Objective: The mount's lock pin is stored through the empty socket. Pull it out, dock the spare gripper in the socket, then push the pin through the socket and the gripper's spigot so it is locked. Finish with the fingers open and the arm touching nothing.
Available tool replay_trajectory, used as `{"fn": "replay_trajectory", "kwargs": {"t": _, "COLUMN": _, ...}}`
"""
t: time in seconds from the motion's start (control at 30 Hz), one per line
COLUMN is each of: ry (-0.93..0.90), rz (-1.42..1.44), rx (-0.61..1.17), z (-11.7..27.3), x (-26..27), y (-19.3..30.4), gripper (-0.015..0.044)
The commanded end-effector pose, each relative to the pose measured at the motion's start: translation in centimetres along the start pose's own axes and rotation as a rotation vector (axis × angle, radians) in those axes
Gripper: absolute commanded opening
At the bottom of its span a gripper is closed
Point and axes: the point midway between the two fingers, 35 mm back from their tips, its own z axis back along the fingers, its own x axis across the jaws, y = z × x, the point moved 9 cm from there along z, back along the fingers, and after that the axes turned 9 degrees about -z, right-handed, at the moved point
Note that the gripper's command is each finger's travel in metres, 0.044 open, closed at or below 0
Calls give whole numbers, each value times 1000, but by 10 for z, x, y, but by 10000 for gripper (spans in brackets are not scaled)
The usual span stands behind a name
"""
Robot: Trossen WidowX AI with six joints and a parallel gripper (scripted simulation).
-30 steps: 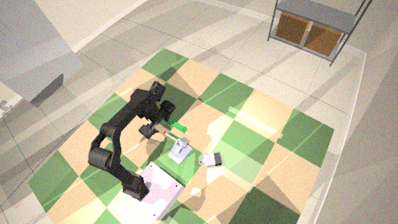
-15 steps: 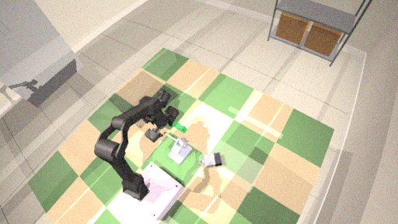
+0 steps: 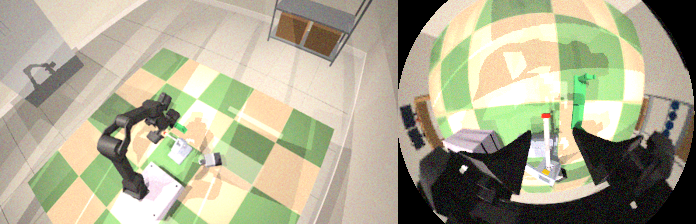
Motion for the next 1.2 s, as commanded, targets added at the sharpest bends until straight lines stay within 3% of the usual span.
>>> {"fn": "replay_trajectory", "kwargs": {"t": 0.0, "ry": -20, "rz": 5, "rx": 5, "z": -12, "x": 3, "y": 1, "gripper": 300}}
{"fn": "replay_trajectory", "kwargs": {"t": 0.5, "ry": -20, "rz": 5, "rx": 5, "z": -35, "x": 6, "y": 2, "gripper": 300}}
{"fn": "replay_trajectory", "kwargs": {"t": 1.13, "ry": -20, "rz": 5, "rx": 5, "z": -36, "x": 6, "y": 2, "gripper": 300}}
{"fn": "replay_trajectory", "kwargs": {"t": 1.17, "ry": -20, "rz": 5, "rx": 5, "z": -36, "x": 6, "y": 2, "gripper": 274}}
